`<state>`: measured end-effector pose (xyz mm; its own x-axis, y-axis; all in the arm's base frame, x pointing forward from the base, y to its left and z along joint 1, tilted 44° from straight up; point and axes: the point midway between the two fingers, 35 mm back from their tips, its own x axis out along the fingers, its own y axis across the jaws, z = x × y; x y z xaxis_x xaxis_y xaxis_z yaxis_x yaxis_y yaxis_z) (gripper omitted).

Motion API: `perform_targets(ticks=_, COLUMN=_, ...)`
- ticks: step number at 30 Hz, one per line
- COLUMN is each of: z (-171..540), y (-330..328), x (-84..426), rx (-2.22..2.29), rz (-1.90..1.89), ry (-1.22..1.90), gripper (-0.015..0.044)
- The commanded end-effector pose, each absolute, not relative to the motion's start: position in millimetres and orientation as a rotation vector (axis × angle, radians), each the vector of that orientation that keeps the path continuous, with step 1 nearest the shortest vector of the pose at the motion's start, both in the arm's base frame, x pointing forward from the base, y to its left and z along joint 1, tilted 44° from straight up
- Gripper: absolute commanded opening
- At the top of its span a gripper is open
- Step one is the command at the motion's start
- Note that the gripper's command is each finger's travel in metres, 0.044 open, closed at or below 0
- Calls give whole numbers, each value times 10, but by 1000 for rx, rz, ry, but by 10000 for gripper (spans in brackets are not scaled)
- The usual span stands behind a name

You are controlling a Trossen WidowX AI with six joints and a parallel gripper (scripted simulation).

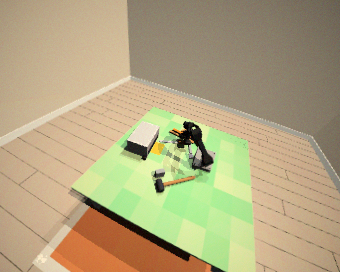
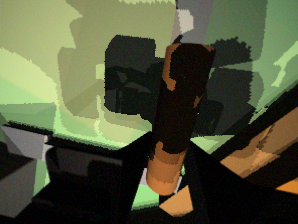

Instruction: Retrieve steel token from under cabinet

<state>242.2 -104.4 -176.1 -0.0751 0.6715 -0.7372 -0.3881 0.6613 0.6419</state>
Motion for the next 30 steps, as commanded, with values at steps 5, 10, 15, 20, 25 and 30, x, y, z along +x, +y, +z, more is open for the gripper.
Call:
perform_targets(ticks=5, z=-1755, y=-1035, x=2476, rx=270, rz=878, ry=1398, gripper=0)
perform_targets(ticks=10, z=-1738, y=-1008, x=2552, rx=291, rz=862, ry=1410, gripper=0)
perform_targets(ticks=15, z=-1720, y=-977, x=2643, rx=300, rz=855, ry=1415, gripper=0)
perform_targets(ticks=20, z=-1703, y=-949, x=2733, rx=304, rz=853, ry=1417, gripper=0)
perform_targets(ticks=25, z=-1687, y=-922, x=2816, rx=306, rz=851, ry=1417, gripper=0)
perform_targets(ticks=30, z=-1672, y=-897, x=2898, rx=307, rz=851, ry=1417, gripper=0)
